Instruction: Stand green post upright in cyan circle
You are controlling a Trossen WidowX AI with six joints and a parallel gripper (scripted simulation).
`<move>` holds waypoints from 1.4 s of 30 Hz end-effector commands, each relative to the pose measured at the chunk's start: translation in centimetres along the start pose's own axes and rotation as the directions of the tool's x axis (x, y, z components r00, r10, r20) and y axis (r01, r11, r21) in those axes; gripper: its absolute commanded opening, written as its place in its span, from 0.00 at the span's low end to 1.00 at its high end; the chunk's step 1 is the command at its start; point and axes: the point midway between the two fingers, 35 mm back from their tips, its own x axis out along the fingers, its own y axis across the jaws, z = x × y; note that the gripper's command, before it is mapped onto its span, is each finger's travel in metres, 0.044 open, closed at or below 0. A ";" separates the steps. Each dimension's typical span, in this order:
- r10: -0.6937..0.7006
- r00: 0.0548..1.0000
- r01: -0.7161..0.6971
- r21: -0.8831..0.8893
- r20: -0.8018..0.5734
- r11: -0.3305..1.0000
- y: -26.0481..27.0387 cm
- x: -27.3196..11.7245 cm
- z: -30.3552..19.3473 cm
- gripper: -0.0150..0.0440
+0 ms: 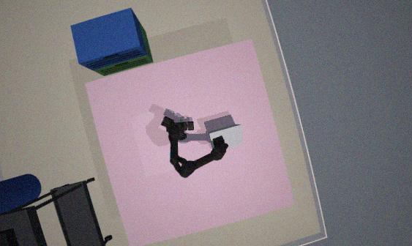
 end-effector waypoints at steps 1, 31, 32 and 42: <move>0.001 1.000 -0.001 0.007 0.004 1.000 0.2 0.2 0.1 0.29; -0.001 1.000 0.001 0.008 -0.006 1.000 -0.5 -7.1 -0.3 0.29; -0.001 1.000 0.001 0.008 -0.006 1.000 -0.5 -7.4 -0.3 0.29; 0.000 1.000 0.000 0.008 -0.004 1.000 -0.1 -10.6 -0.2 0.29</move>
